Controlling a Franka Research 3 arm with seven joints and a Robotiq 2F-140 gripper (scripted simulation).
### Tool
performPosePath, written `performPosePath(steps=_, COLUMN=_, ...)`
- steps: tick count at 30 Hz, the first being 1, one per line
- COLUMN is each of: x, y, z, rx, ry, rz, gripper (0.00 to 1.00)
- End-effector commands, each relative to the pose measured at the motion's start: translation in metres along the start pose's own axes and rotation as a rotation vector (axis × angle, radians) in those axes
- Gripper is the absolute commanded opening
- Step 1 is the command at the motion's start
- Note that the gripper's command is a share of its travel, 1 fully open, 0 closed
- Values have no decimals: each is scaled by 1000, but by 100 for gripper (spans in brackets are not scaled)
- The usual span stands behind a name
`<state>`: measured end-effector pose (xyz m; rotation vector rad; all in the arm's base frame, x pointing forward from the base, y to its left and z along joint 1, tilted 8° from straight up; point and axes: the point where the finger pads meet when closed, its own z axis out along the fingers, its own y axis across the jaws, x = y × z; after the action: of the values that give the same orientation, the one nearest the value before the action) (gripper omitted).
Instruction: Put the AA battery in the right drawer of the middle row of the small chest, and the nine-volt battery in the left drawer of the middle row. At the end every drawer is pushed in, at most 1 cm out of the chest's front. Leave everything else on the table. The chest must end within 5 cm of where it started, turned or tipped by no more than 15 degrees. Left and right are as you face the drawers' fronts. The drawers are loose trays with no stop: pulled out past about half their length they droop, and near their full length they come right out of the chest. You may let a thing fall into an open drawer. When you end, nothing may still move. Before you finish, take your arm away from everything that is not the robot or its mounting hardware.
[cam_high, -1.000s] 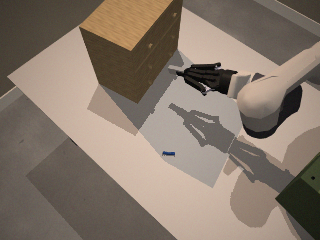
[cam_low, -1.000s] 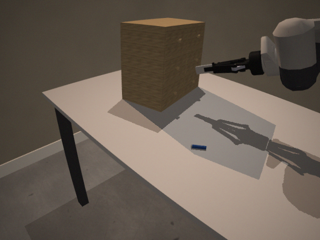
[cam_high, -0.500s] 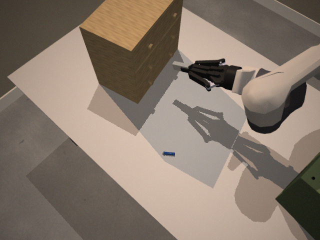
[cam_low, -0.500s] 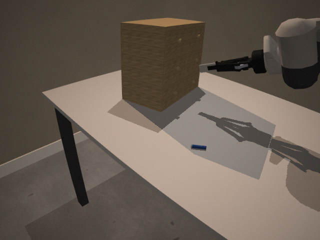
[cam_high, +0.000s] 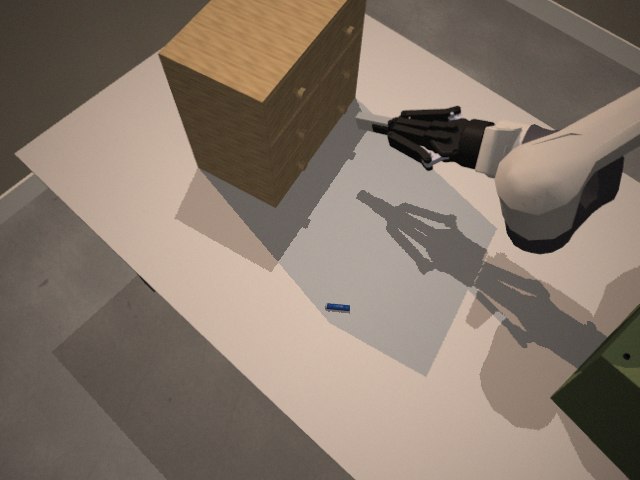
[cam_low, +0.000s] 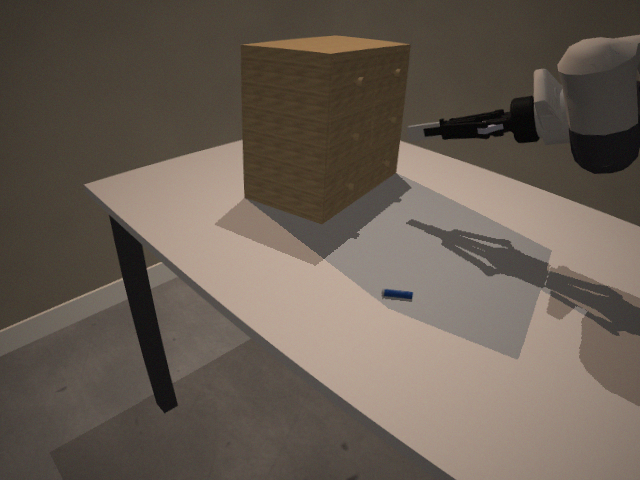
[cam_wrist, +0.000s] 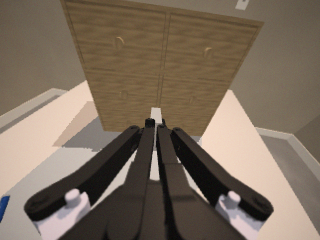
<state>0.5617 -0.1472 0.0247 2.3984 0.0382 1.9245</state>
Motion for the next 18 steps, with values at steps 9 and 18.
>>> performPosePath(steps=9, x=0, y=17, z=-4, rx=18, ry=-1, rz=16, gripper=0)
performPosePath(steps=18, x=0, y=40, z=-9, rx=18, ry=-1, rz=16, gripper=0)
